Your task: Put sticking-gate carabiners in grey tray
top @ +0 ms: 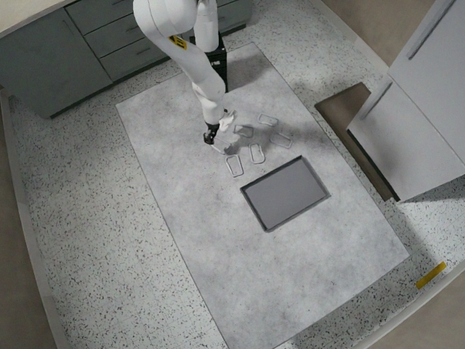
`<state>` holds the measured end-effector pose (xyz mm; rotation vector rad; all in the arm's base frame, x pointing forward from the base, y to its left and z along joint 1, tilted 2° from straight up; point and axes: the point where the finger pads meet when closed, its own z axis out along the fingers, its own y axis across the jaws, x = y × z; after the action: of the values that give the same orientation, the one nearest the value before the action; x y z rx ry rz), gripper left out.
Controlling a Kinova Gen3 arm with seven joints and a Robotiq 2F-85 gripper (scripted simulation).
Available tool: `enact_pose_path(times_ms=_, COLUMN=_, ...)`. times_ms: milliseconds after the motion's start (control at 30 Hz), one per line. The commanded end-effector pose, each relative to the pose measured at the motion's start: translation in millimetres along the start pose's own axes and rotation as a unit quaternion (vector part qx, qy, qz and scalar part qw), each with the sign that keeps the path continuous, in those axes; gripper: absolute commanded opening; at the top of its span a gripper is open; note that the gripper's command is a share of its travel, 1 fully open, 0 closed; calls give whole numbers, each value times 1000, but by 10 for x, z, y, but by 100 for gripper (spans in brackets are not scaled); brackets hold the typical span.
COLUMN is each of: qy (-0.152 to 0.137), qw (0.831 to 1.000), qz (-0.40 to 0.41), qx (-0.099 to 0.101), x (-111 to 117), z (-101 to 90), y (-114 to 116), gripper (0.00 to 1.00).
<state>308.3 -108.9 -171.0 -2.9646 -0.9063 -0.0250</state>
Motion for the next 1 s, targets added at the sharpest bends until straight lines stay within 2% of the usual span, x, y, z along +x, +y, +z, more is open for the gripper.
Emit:
enact_pose_path(times_ms=0, qy=1, qw=1000, qz=-6, qx=-3, x=30, z=-68, y=20, gripper=100)
enact_pose_path(times_ms=667, qy=1, qw=1000, qz=-1, qx=-3, x=16, z=-29, y=24, gripper=100)
enact_pose_path(times_ms=700, qy=1, qw=998, qz=-66, qx=-3, x=310, z=-141, y=-490, gripper=100)
enact_pose_path(times_ms=967, qy=1, qw=998, qz=-66, qx=-3, x=310, z=-141, y=-490, gripper=100)
